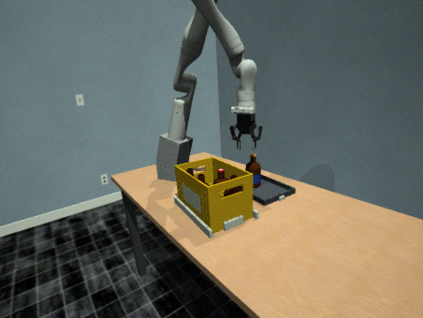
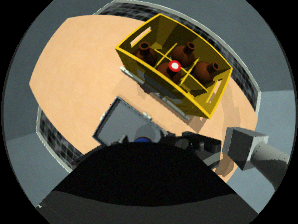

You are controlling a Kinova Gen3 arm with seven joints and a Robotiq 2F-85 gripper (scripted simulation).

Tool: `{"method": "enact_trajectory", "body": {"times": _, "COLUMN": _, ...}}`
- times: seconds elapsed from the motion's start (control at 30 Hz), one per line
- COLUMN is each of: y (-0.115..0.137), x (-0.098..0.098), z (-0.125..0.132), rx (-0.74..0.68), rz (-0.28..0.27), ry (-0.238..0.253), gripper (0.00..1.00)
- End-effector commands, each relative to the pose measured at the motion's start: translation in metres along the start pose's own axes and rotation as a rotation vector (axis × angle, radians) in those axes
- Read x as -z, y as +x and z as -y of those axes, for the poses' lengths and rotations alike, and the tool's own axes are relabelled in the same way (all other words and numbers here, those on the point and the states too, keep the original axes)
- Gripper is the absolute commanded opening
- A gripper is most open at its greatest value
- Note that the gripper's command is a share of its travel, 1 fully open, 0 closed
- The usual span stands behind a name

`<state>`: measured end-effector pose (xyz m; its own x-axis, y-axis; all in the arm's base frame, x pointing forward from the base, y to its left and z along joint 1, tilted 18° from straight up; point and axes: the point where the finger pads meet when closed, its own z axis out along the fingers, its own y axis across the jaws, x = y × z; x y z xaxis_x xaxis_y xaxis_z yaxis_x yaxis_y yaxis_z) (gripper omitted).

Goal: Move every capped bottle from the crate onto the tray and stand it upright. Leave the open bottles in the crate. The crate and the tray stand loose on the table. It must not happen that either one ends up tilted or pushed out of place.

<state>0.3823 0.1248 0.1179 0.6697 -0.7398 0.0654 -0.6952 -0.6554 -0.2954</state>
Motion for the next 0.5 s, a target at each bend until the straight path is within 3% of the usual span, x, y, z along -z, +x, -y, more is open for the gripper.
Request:
{"method": "enact_trajectory", "body": {"times": 0.0, "y": 0.012, "x": 0.001, "z": -0.006, "rx": -0.018, "rz": -0.005, "ry": -0.001, "gripper": 0.6}}
{"method": "enact_trajectory", "body": {"times": 0.3, "y": 0.039, "x": 0.003, "z": -0.021, "rx": -0.029, "rz": -0.007, "ry": -0.002, "gripper": 0.6}}
{"method": "enact_trajectory", "body": {"times": 0.47, "y": 0.04, "x": 0.002, "z": -0.023, "rx": -0.015, "rz": -0.005, "ry": -0.001, "gripper": 0.6}}
